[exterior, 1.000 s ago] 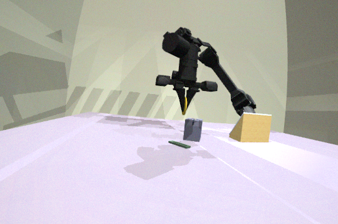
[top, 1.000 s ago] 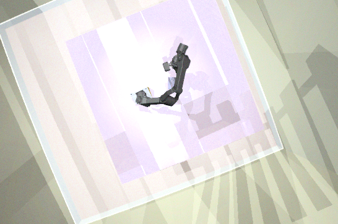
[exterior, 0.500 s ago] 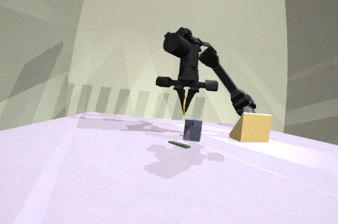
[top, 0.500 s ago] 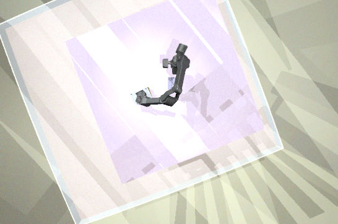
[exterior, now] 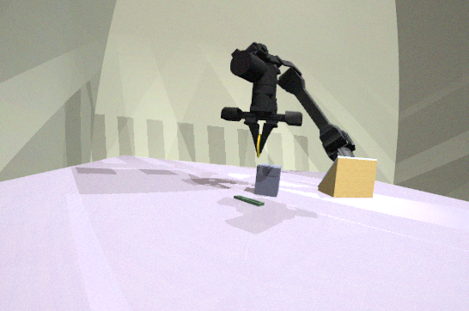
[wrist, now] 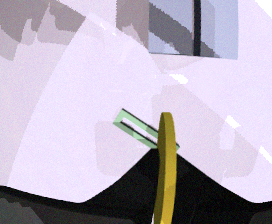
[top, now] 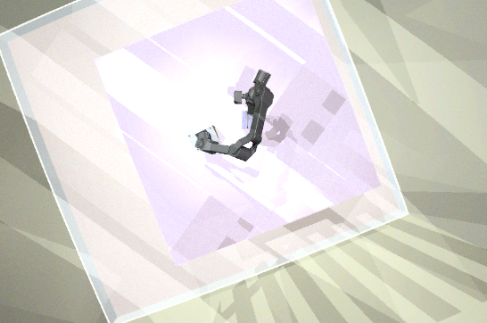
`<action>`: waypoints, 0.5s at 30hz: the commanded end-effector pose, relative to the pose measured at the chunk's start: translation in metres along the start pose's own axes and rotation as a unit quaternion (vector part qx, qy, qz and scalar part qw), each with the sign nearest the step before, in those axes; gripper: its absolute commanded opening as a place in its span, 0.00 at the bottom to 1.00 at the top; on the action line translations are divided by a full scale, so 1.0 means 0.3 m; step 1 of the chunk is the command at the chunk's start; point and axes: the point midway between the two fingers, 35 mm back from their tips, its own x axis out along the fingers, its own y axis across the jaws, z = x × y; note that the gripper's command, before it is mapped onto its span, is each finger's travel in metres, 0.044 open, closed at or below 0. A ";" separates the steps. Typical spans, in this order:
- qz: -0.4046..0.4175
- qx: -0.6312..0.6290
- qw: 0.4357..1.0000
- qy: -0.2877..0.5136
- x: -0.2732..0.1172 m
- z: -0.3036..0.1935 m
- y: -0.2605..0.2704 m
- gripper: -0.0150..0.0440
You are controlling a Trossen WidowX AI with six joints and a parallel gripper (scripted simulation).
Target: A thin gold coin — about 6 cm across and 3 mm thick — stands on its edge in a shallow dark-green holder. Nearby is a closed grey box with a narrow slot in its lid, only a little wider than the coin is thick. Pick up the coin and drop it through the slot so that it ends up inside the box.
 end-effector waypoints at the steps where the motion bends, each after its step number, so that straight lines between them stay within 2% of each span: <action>1: 0.001 -0.002 1.000 -0.001 -0.002 0.037 -0.002 0.25; 15: 0.001 -0.003 1.000 -0.002 -0.003 0.156 -0.021 0.25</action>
